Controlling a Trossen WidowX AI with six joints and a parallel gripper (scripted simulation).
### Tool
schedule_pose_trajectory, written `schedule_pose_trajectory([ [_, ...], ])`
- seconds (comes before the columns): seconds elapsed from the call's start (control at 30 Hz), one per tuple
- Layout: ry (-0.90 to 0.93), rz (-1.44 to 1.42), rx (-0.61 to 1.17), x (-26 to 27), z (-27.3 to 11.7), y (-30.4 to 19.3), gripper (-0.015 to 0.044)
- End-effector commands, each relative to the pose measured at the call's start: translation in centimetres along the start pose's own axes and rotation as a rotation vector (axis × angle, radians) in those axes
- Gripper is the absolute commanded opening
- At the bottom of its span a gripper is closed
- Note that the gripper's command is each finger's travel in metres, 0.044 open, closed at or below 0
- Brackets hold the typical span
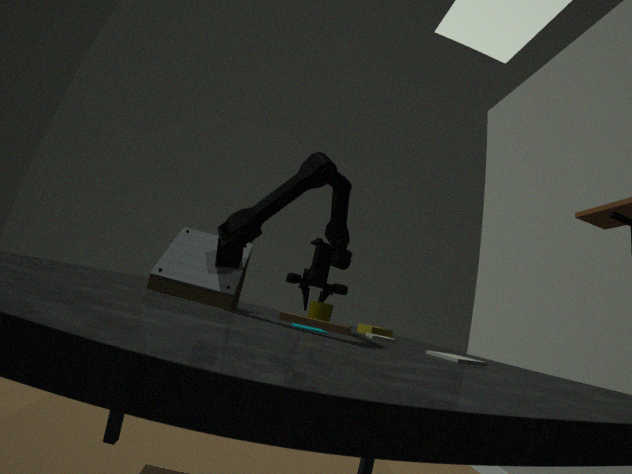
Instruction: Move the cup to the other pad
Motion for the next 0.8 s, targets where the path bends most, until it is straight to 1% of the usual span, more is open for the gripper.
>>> schedule_pose_trajectory([
  [0.0, 0.000, 0.001, -0.001, 0.0, 0.0, 0.0, 0.0127],
  [0.53, 0.000, 0.001, -0.001, 0.0, 0.0, 0.0, 0.0020],
  [0.57, 0.000, 0.001, -0.001, 0.0, 0.0, 0.0, 0.0000],
  [0.77, -0.001, -0.001, -0.001, -0.1, -1.3, 0.1, 0.0000],
])
Point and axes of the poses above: the point midway between the two fingers, 35 mm back from their tips, its own z axis out along the fingers, its own x axis across the jaws, y = z × x, the point moved 6 cm from there along -z, back along the fingers, and after that the axes turned 9 degrees about z, right-handed, at the moved point
